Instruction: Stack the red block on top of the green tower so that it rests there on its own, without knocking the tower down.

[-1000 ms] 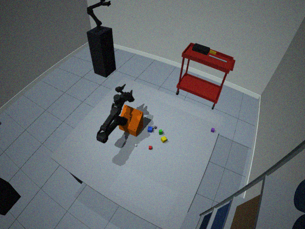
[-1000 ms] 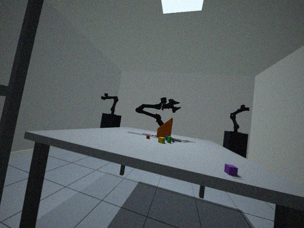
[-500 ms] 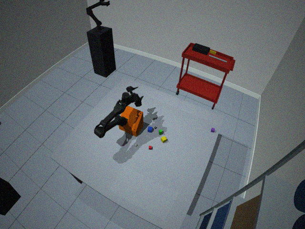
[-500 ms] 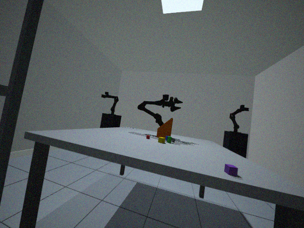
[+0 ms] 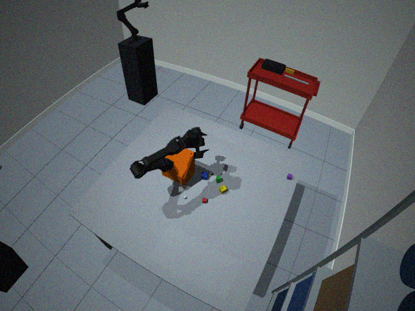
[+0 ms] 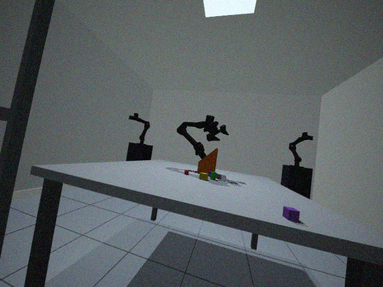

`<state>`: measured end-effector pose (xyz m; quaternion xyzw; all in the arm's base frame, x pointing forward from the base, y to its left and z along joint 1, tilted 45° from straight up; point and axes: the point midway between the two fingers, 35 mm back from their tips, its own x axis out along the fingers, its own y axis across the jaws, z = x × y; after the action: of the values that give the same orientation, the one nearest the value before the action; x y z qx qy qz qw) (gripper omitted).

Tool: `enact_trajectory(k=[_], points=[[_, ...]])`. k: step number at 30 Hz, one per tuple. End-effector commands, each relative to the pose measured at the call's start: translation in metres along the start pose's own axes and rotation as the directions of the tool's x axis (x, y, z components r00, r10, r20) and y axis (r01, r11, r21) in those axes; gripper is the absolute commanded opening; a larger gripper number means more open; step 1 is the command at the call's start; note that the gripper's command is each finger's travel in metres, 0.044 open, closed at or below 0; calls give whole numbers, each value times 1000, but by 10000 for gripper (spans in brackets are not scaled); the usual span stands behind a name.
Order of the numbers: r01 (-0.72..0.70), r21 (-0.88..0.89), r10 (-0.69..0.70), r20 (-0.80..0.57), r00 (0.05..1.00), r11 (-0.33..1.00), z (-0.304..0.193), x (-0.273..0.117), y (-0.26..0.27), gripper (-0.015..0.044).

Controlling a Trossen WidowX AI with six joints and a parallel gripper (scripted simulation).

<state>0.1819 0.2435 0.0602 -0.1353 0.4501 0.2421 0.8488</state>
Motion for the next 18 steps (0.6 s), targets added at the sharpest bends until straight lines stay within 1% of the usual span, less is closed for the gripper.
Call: enact_trajectory(k=[1, 9, 18], points=[[121, -24, -122, -45, 992, 992, 9, 10, -32, 440], [338, -78, -347, -182, 920, 938, 14, 22, -106, 440], [494, -189, -528, -369, 765, 849, 4, 19, -190, 440]])
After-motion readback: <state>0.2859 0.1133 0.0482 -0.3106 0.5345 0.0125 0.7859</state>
